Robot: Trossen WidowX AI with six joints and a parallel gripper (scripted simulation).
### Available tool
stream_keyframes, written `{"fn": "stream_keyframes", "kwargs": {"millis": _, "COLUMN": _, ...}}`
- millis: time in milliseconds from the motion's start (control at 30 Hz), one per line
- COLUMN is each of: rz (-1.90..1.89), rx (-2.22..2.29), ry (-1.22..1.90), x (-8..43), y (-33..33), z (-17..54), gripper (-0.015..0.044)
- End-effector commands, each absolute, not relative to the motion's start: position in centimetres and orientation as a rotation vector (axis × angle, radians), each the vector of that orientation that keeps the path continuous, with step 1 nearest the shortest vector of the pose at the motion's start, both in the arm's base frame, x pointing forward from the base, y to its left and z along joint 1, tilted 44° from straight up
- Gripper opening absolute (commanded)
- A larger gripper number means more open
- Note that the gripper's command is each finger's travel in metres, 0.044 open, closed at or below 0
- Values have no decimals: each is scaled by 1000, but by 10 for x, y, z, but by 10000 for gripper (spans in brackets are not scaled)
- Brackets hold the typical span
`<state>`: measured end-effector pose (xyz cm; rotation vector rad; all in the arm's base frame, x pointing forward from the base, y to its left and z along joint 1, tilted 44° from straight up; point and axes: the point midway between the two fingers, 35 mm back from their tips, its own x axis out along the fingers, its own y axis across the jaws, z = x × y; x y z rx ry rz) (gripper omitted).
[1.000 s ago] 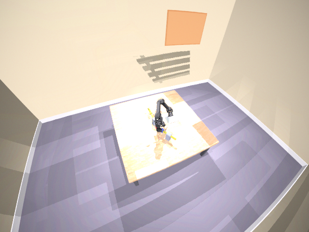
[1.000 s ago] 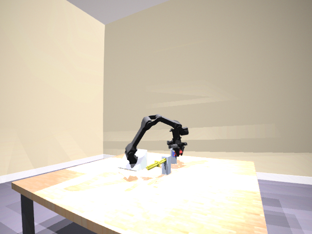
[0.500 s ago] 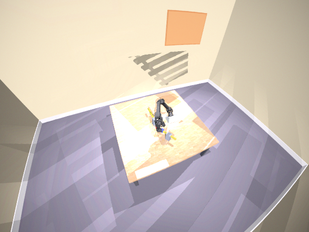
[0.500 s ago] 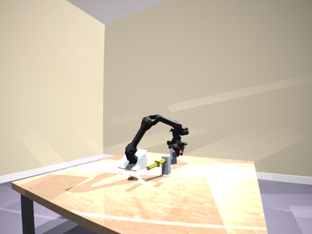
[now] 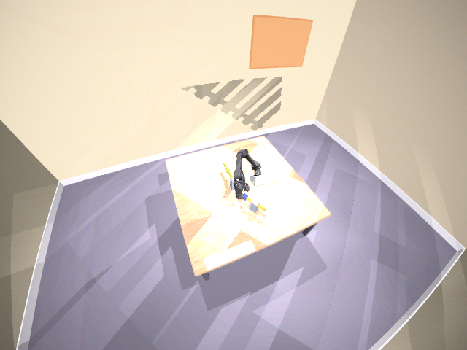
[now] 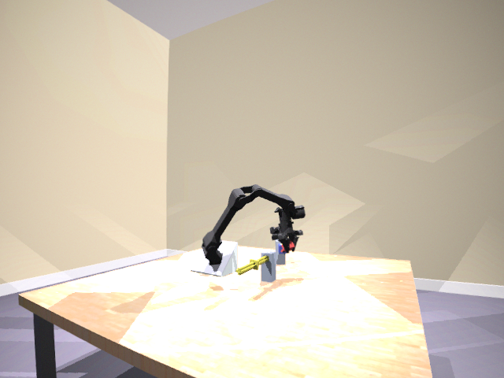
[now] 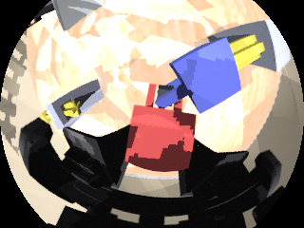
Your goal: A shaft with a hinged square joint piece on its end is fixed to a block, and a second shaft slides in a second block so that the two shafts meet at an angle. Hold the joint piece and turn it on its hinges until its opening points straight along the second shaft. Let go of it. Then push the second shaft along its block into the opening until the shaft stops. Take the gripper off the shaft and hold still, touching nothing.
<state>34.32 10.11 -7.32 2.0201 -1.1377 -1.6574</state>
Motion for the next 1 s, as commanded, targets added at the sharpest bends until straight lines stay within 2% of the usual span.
{"fn": "stream_keyframes", "kwargs": {"millis": 0, "rz": -1682, "rx": 2024, "ry": -1215, "x": 343, "y": 99, "z": -73, "gripper": 0}}
{"fn": "stream_keyframes", "kwargs": {"millis": 967, "rz": -1831, "rx": 2088, "ry": -1893, "x": 334, "y": 77, "z": -67, "gripper": 0}}
